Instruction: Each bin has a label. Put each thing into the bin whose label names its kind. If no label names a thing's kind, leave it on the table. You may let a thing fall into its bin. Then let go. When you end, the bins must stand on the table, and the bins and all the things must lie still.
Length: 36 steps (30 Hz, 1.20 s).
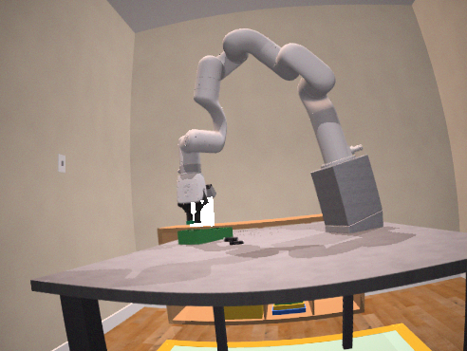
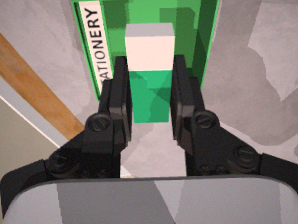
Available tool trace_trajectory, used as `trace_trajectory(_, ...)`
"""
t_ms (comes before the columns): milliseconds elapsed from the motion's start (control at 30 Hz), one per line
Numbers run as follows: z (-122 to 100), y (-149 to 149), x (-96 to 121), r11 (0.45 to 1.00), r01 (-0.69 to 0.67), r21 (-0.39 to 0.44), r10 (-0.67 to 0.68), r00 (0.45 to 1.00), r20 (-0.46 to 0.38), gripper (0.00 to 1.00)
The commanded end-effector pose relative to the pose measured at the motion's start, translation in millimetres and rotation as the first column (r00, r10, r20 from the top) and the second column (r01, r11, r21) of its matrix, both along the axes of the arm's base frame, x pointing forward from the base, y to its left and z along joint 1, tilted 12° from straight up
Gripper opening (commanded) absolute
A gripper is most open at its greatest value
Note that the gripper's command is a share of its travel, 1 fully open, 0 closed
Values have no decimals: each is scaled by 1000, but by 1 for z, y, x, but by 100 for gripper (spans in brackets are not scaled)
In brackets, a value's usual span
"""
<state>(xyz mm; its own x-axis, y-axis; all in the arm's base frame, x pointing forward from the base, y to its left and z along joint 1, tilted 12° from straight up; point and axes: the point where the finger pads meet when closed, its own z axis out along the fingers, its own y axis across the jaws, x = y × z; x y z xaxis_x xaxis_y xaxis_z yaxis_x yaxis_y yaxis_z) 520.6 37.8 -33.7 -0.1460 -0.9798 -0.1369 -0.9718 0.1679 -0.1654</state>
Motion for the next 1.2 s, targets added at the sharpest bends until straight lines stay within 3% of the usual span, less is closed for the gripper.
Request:
trace_trajectory(0,1,1,0,1000,1,0,-1,1000,4,0)
trace_trajectory(767,1,4,-4,1000,1,0,-1,1000,4,0)
trace_trajectory(1167,-19,7,0,1000,1,0,-1,1000,4,0)
